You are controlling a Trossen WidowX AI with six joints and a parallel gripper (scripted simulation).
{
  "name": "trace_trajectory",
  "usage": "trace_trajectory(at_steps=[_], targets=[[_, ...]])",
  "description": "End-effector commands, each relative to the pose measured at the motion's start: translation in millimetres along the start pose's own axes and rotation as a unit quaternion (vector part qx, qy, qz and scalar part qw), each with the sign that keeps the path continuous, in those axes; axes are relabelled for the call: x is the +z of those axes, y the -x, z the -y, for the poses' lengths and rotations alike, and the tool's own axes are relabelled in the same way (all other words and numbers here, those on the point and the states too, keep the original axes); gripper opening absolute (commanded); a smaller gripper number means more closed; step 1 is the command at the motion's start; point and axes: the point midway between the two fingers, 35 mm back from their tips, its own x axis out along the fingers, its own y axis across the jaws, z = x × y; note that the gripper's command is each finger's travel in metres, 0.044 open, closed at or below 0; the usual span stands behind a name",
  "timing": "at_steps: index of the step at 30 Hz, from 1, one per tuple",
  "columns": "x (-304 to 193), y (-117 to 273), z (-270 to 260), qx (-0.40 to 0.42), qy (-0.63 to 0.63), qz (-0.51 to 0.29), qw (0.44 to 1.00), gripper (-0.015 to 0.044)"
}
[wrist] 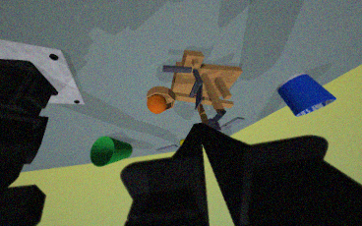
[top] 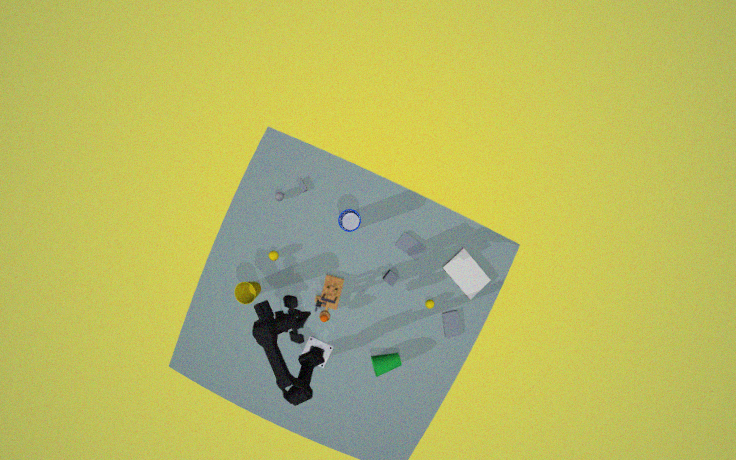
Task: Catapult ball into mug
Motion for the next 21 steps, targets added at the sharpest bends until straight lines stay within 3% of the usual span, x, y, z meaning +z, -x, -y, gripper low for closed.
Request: trace_trajectory(at_steps=[1, 21], targets=[[-2, -2, -15, -0.008, 0.054, -0.024, 0.998, 0.0], [12, -18, -24, -0.013, 0.093, -0.041, 0.995, 0.0]])
